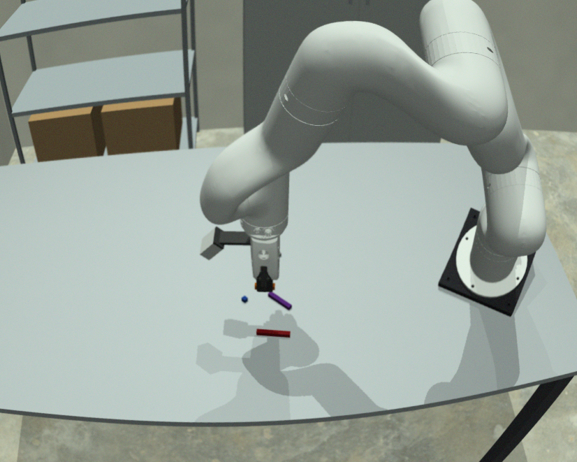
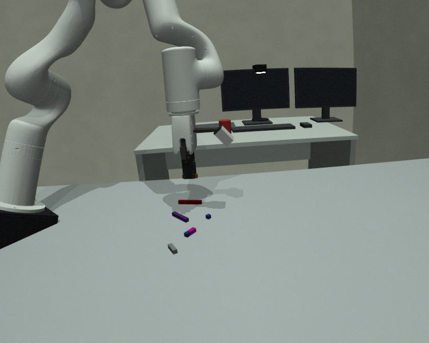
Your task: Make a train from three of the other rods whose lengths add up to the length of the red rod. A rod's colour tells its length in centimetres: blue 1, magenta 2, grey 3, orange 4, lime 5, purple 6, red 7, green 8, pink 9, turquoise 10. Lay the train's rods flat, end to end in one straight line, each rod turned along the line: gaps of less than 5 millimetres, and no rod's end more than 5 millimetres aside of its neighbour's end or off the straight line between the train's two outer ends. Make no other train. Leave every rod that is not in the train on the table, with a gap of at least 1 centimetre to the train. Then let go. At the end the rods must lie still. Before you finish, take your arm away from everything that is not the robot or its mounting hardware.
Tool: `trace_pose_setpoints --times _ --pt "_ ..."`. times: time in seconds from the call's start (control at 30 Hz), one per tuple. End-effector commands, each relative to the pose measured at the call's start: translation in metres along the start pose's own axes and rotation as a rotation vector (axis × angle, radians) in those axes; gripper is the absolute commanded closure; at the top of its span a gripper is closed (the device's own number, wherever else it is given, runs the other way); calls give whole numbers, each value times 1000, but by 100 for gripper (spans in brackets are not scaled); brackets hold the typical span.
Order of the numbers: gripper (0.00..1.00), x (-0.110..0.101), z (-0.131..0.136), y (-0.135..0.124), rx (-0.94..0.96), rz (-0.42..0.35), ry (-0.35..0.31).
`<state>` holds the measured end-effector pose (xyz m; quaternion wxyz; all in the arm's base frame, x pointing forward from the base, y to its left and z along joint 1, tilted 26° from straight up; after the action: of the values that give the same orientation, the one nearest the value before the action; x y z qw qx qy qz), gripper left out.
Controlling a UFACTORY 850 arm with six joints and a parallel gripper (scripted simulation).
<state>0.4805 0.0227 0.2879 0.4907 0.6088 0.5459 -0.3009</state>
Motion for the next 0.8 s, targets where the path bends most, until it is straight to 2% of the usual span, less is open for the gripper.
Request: trace_pose_setpoints --times 0.0,0.17,0.63,0.7,0.77 --pt "96 -2 0 1 -1 0 -1" --pt "96 -2 3 2 -31 -1 -1" --pt "96 -2 42 12 -460 -1 -1" --pt "96 -2 42 12 -460 -1 -1" --pt "96 -2 52 14 -563 -2 -1"
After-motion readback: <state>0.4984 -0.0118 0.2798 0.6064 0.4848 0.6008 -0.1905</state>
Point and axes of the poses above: the point where the finger pads meet when closed, its own x axis out along the fingers, its own z axis across the jaws, y = z × x, the point moved 9 cm from there along -x, back along the fingers, and after that the axes turned 7 degrees about -x, right-handed, at the moved point
